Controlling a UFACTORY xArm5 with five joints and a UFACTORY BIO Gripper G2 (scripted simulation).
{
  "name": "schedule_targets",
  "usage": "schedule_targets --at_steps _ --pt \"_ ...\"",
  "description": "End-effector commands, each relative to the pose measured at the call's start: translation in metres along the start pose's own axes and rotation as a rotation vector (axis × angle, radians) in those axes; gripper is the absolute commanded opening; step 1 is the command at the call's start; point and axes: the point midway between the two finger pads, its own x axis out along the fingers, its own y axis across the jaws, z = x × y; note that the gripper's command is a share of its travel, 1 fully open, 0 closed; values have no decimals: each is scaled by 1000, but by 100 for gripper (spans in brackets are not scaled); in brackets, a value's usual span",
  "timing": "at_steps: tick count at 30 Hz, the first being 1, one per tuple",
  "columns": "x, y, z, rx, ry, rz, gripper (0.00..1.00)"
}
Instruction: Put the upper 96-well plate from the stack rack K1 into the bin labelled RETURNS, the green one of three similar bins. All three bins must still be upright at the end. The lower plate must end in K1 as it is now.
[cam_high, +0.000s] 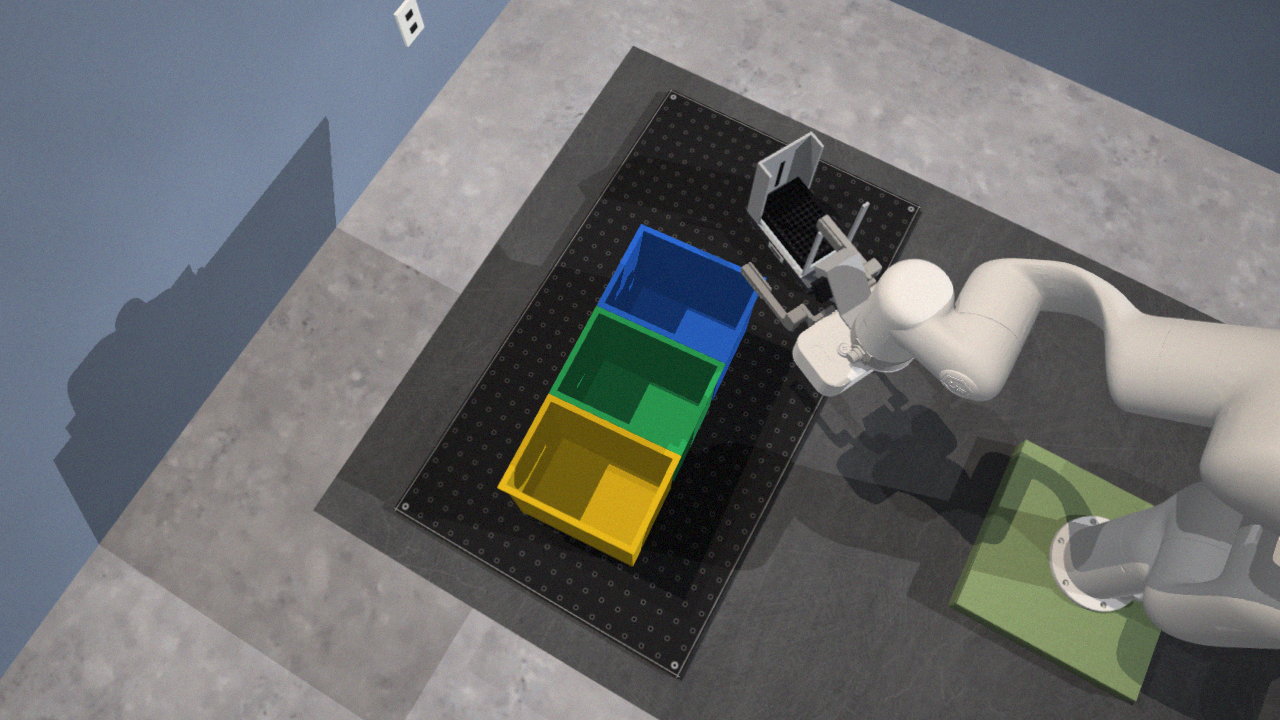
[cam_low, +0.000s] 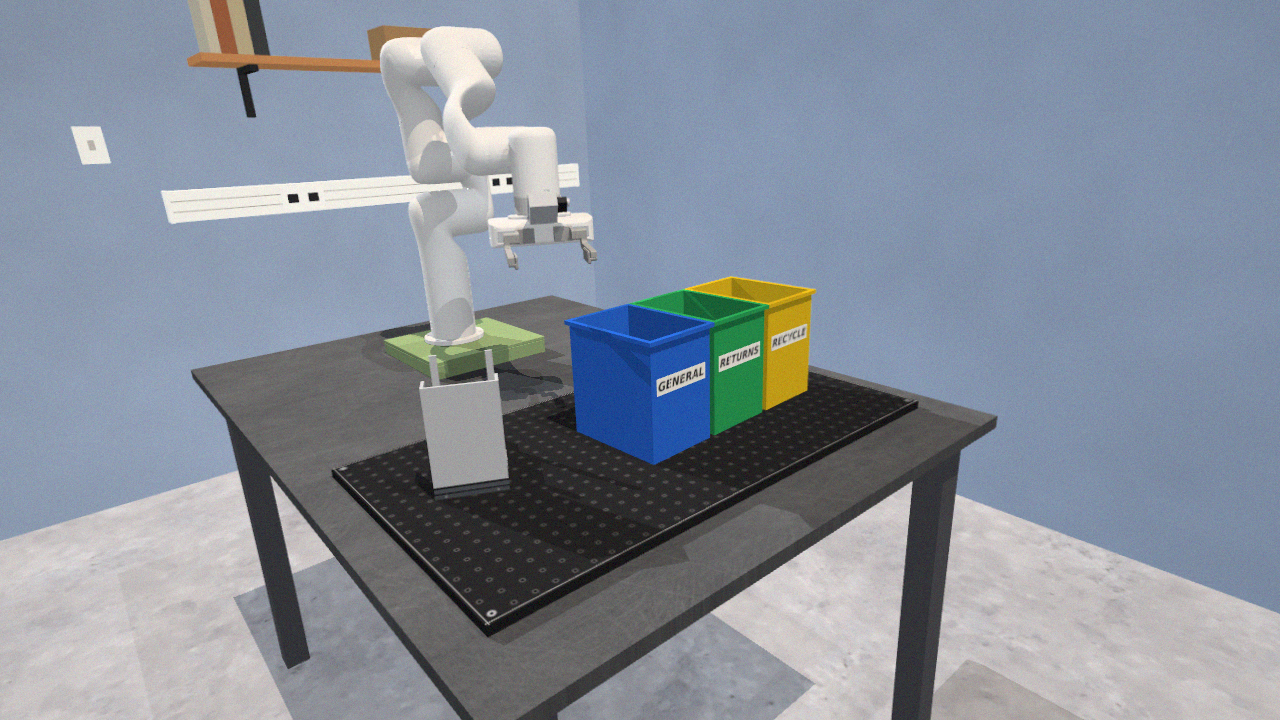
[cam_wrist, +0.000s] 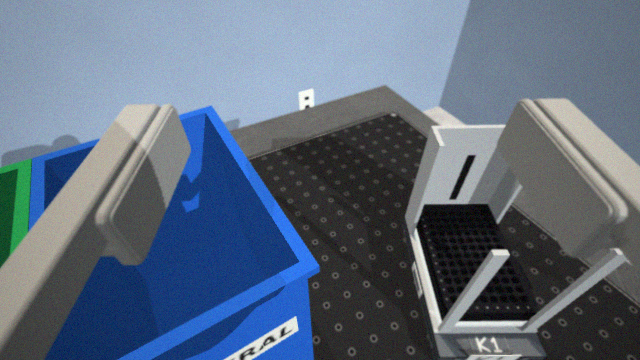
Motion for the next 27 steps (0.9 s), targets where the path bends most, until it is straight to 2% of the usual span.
schedule_targets --at_steps 1,27 --pt "6 -6 -1 -2 -3 -7 37" --pt "68 -106 -26 -2 -4 -7 37"
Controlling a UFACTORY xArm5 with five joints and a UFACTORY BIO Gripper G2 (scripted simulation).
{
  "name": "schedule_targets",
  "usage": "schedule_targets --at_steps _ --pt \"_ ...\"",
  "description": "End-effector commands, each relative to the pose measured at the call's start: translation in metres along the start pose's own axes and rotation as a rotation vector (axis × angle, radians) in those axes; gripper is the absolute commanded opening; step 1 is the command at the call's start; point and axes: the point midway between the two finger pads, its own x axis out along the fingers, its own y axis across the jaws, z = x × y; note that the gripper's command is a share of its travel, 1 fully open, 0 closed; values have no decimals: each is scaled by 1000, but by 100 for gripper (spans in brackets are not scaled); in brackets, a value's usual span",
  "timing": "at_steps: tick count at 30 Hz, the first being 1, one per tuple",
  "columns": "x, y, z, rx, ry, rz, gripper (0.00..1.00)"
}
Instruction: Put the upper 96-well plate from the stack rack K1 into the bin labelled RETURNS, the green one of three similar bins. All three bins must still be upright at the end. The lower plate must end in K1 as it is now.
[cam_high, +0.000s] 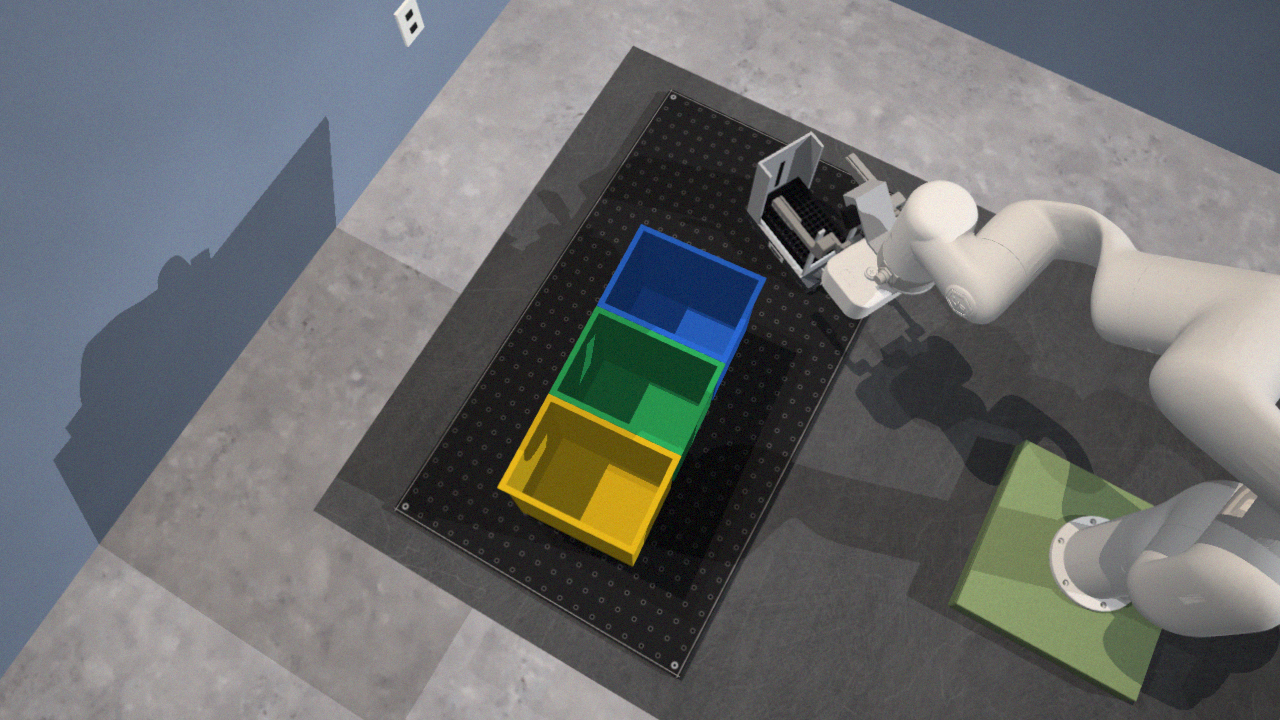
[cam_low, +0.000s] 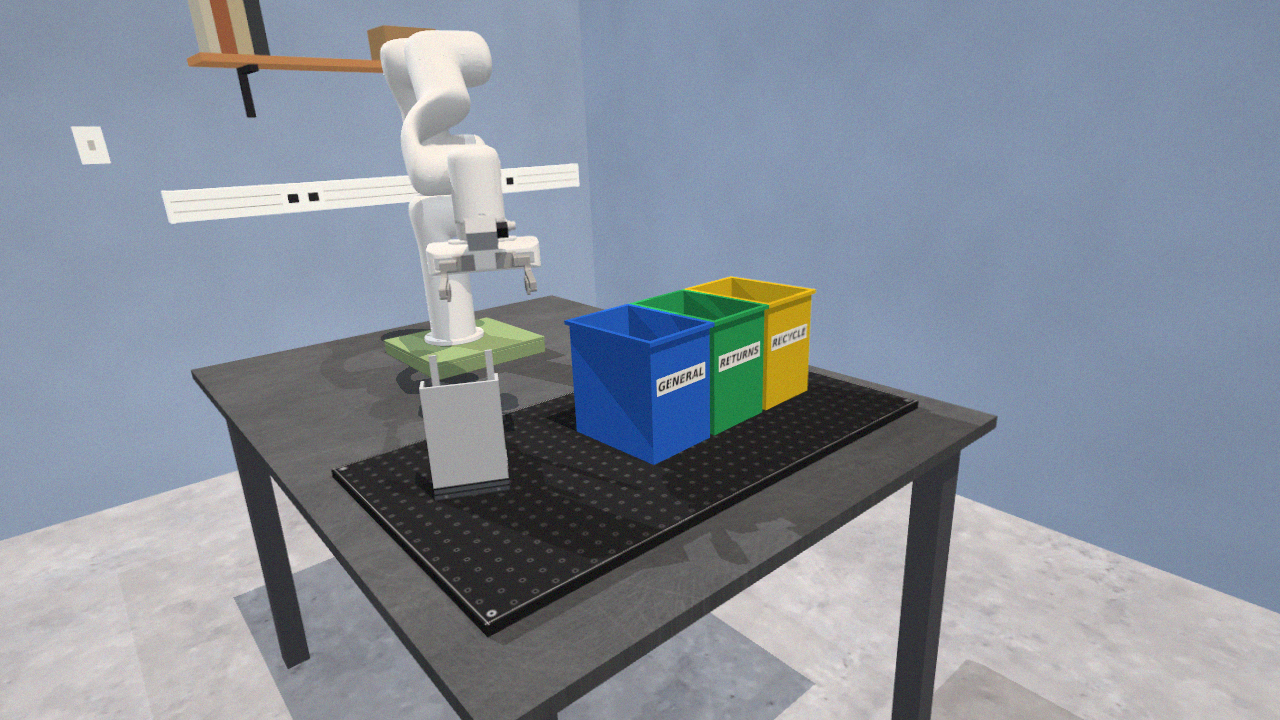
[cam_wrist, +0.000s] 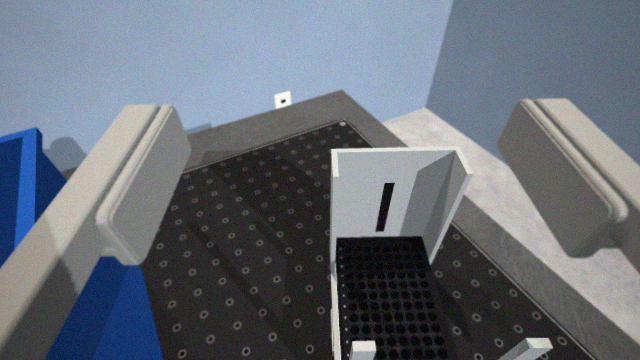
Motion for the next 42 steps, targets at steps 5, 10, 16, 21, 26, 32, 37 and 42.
schedule_targets --at_steps 5,10,16,21,26,32,37,42 --pt "21 -31 -7 -6 -4 1 37" --pt "29 -43 -10 -6 -4 1 37" --pt "32 -48 -11 -6 -4 1 37" --pt "32 -48 -11 -6 -4 1 37" --pt "32 -48 -11 -6 -4 1 37" --pt "32 -48 -21 -6 -4 1 37" --pt "32 -48 -30 -6 -4 1 37" --pt "32 -48 -35 -6 -4 1 37"
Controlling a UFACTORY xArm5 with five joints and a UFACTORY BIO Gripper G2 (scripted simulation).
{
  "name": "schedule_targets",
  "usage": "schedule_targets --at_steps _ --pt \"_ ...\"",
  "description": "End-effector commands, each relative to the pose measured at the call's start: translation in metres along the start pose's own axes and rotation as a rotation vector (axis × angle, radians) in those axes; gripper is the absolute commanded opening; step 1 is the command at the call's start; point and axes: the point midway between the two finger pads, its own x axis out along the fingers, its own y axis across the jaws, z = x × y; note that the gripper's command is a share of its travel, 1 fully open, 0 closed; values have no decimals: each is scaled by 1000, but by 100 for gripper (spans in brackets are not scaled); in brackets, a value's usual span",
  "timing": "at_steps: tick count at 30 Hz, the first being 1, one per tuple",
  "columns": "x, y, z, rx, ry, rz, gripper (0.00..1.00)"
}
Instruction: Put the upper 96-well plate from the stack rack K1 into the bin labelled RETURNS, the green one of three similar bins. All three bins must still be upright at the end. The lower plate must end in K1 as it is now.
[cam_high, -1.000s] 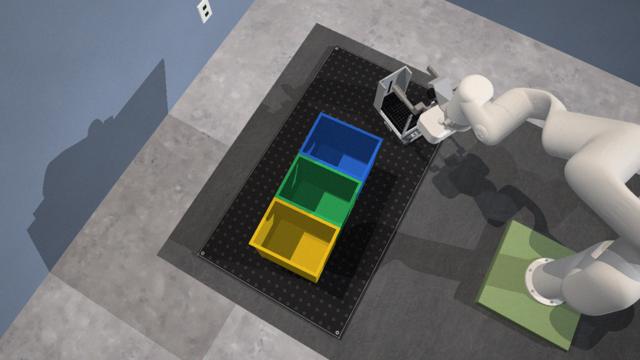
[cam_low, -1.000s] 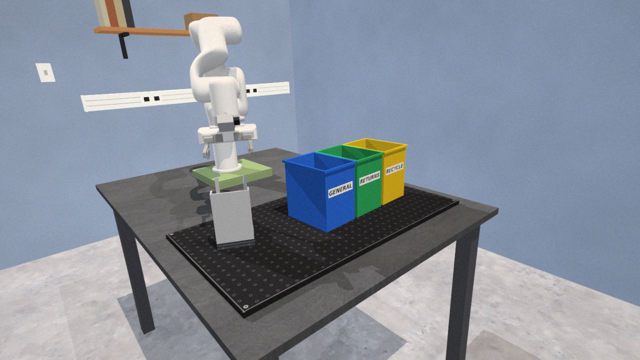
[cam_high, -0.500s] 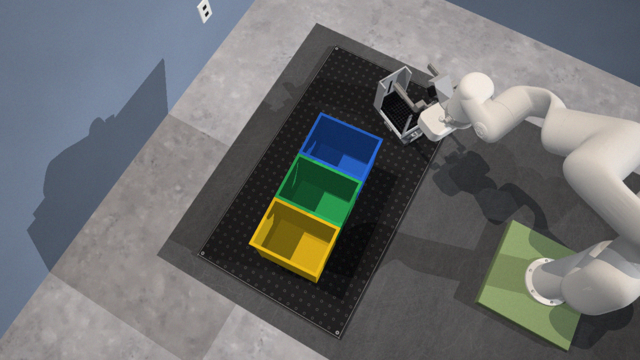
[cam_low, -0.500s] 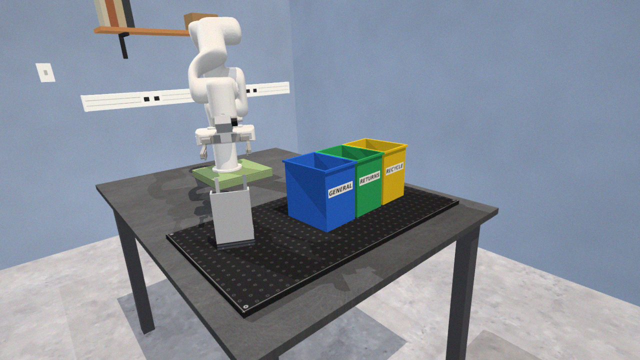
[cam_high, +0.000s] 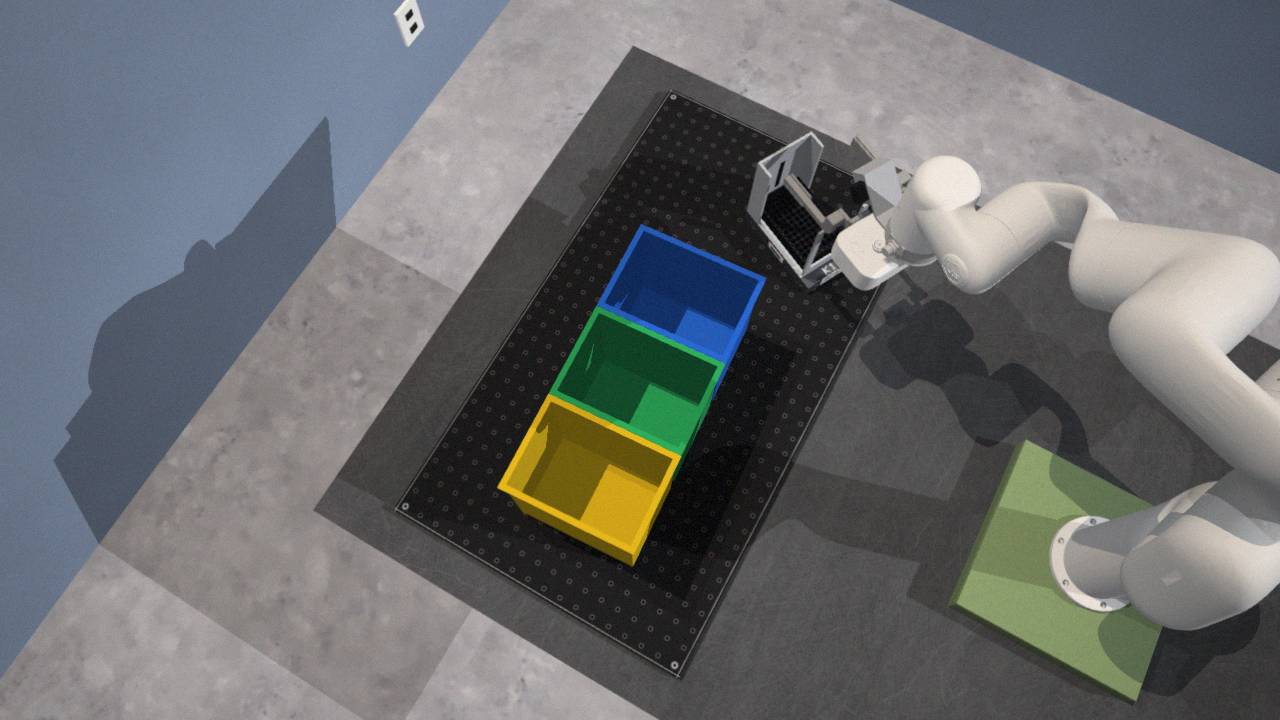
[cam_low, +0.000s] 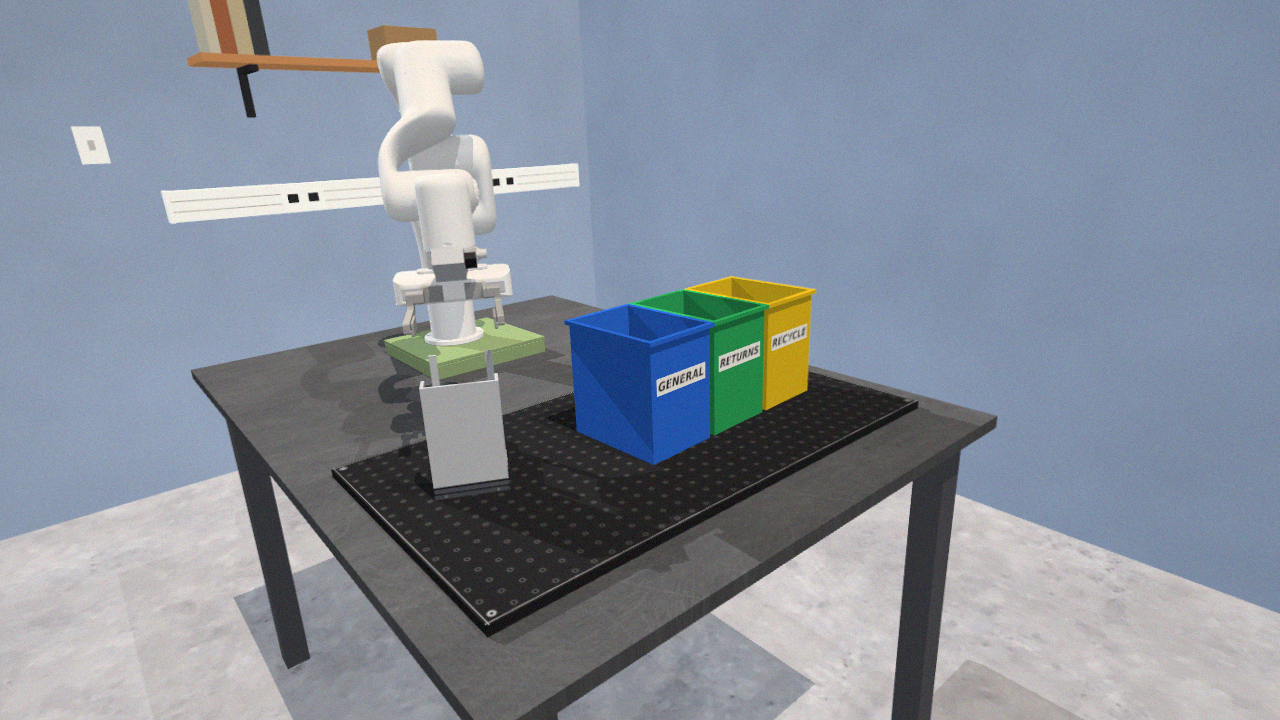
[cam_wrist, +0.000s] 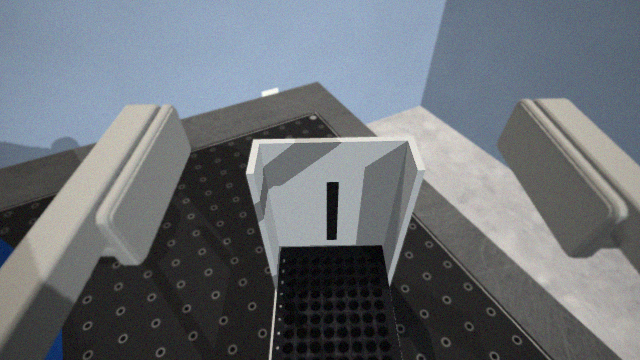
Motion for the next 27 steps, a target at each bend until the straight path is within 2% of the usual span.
schedule_targets --at_steps 1,27 --pt "1 0 -2 -8 -3 0 37" --pt "1 0 -42 -8 -3 0 37"
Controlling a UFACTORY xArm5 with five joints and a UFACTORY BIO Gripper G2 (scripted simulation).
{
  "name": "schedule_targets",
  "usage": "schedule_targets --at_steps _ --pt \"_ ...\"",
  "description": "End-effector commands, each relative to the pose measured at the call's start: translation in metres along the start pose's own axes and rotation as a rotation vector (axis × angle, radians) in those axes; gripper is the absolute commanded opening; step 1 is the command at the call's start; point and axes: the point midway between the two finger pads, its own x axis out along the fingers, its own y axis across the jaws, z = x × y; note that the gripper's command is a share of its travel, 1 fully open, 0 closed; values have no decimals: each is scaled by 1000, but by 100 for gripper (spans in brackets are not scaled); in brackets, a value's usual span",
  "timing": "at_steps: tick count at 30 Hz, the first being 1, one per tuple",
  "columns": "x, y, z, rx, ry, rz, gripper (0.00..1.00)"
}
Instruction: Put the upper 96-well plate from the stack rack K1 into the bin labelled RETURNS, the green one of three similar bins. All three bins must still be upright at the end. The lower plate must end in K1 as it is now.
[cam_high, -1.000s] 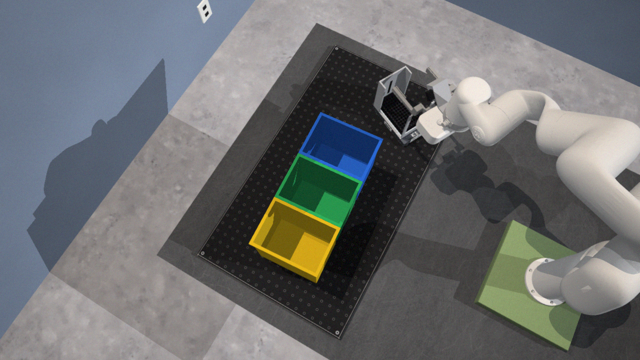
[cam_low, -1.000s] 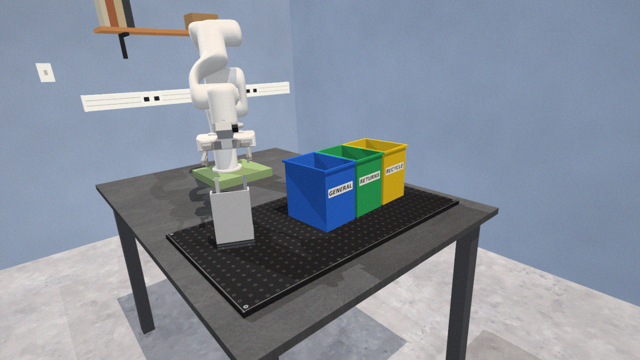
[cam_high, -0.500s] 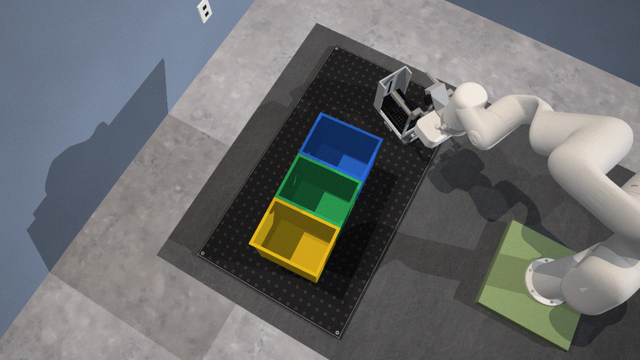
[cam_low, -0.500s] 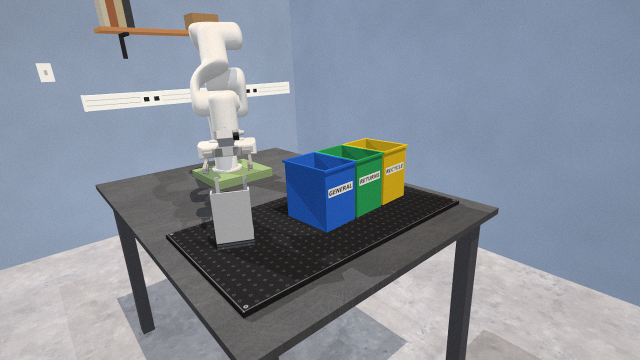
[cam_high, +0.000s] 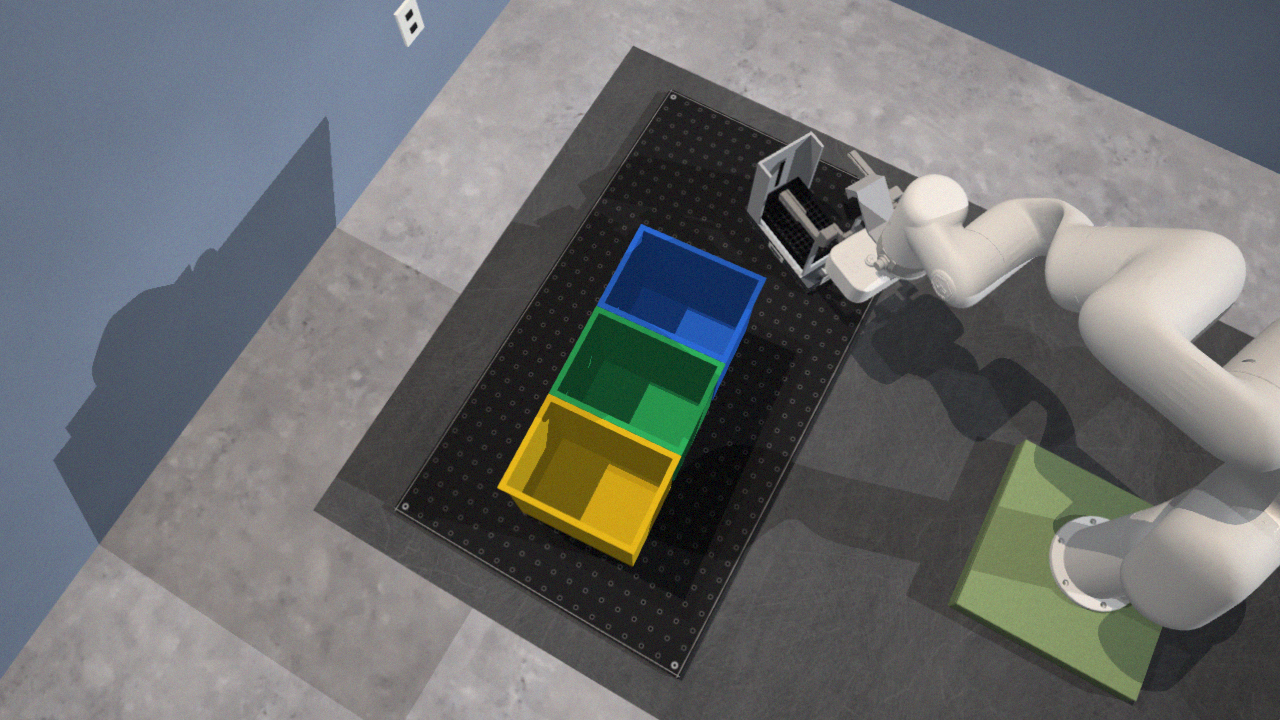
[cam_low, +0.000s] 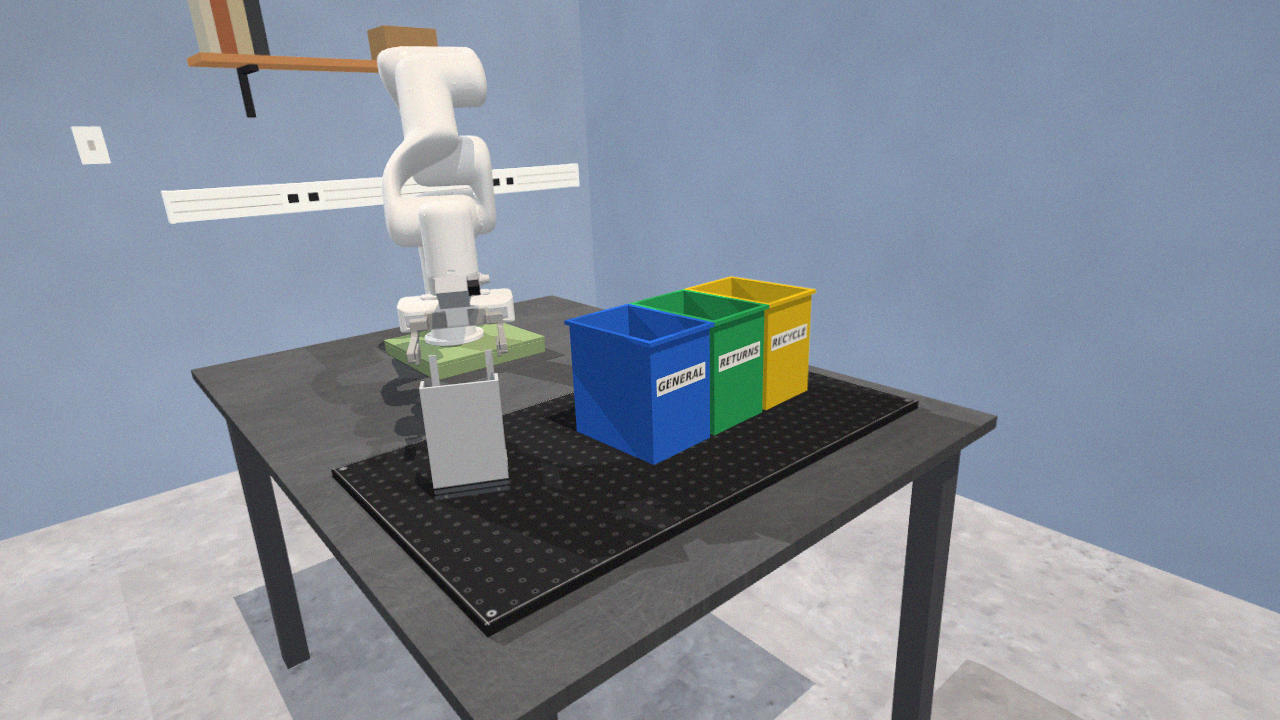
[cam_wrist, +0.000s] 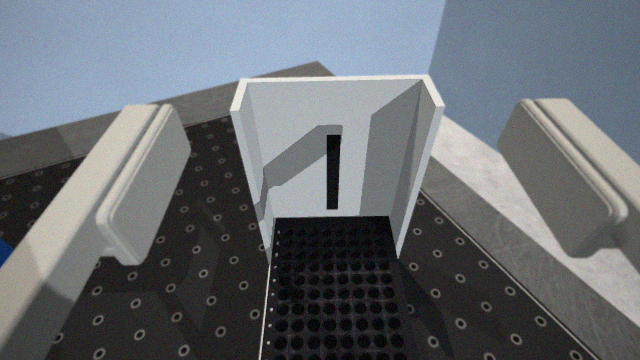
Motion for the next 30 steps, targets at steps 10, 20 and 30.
schedule_targets --at_steps 10,20,30 --pt "1 0 -16 -8 -3 0 37" --pt "1 0 -33 -8 -3 0 37" --pt "1 0 -46 -8 -3 0 37"
